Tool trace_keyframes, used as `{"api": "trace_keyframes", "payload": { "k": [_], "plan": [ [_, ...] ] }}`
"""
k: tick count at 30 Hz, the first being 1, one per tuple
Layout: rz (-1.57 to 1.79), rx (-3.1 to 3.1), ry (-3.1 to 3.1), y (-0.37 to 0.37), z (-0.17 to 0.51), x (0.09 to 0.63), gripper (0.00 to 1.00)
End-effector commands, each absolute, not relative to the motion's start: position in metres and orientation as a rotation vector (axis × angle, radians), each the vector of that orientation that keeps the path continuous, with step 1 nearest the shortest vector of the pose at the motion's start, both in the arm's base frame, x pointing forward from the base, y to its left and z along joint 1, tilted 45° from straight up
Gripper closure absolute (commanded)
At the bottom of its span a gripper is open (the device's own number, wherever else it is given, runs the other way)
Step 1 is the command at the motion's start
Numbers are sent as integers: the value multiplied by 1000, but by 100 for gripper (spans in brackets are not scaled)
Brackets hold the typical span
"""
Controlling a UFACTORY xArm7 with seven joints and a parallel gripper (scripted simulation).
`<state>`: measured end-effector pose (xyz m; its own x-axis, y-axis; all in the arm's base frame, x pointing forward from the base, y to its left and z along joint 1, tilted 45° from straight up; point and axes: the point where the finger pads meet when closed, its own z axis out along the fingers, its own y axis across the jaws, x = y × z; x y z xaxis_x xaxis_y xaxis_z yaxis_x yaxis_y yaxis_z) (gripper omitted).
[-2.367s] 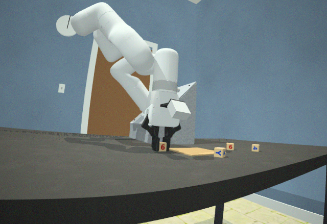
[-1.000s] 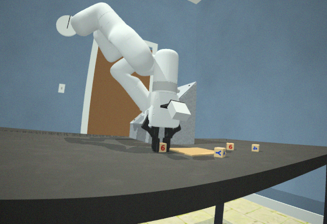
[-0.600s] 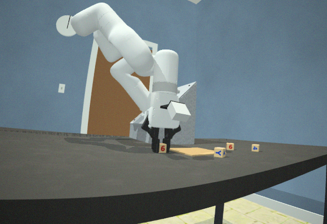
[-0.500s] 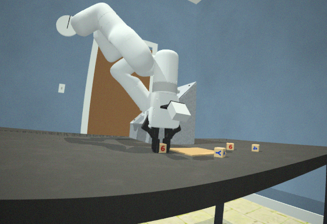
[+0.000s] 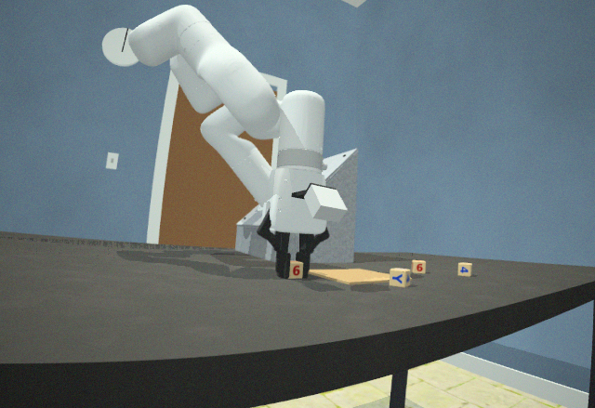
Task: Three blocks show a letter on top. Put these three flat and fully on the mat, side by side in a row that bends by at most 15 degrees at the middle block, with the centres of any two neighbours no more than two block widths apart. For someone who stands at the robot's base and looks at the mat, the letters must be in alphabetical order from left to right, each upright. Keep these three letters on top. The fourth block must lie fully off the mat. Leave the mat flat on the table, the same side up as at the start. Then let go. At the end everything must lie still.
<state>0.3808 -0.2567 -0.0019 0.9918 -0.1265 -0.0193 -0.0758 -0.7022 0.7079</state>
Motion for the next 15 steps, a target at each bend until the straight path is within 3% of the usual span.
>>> {"api": "trace_keyframes", "payload": {
  "k": [1, 13, 15],
  "plan": [
    [-80, 2353, -137, -255, -1, 383, 79],
    [-80, 2353, -137, -255, -1, 383, 79],
    [-80, 2353, -137, -255, -1, 383, 74]
  ]
}}
